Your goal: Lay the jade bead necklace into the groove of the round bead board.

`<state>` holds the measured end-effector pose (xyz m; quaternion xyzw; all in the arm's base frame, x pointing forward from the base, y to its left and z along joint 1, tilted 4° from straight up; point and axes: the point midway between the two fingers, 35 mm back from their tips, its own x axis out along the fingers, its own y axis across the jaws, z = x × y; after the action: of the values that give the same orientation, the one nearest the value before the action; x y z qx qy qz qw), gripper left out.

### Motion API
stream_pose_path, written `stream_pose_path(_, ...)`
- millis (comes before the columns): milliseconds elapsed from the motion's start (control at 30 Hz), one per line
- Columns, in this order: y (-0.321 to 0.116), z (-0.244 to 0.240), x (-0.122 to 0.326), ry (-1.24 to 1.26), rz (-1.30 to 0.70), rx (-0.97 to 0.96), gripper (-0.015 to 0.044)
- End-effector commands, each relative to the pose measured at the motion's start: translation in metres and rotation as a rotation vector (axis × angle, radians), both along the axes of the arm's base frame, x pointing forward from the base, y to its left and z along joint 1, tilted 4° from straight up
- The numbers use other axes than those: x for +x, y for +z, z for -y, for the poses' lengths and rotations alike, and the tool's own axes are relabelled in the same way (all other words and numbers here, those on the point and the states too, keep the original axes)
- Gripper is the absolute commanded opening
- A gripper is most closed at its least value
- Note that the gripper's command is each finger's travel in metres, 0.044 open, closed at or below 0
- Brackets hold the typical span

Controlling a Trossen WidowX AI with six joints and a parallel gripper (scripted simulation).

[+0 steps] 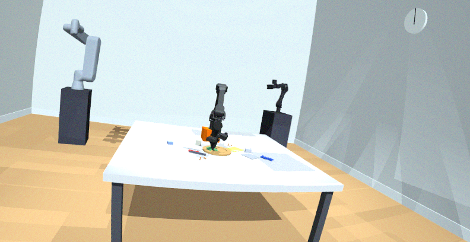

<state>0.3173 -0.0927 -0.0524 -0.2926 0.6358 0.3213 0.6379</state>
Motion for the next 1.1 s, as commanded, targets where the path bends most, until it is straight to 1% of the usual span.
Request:
stream_pose_path(0,0.0,0.0,0.0,0.0,0.001,0.002,0.0)
stream_pose_path(267,0.012,0.0,-0.001,0.004,-0.006,0.002,0.0)
stream_pose_path(433,0.012,-0.001,-0.003,0.004,-0.006,0.002,0.0)
stream_pose_path(600,0.012,-0.007,-0.014,0.004,-0.007,0.002,0.0)
stream_pose_path(1067,0.006,-0.008,-0.015,0.004,-0.007,0.002,0.0)
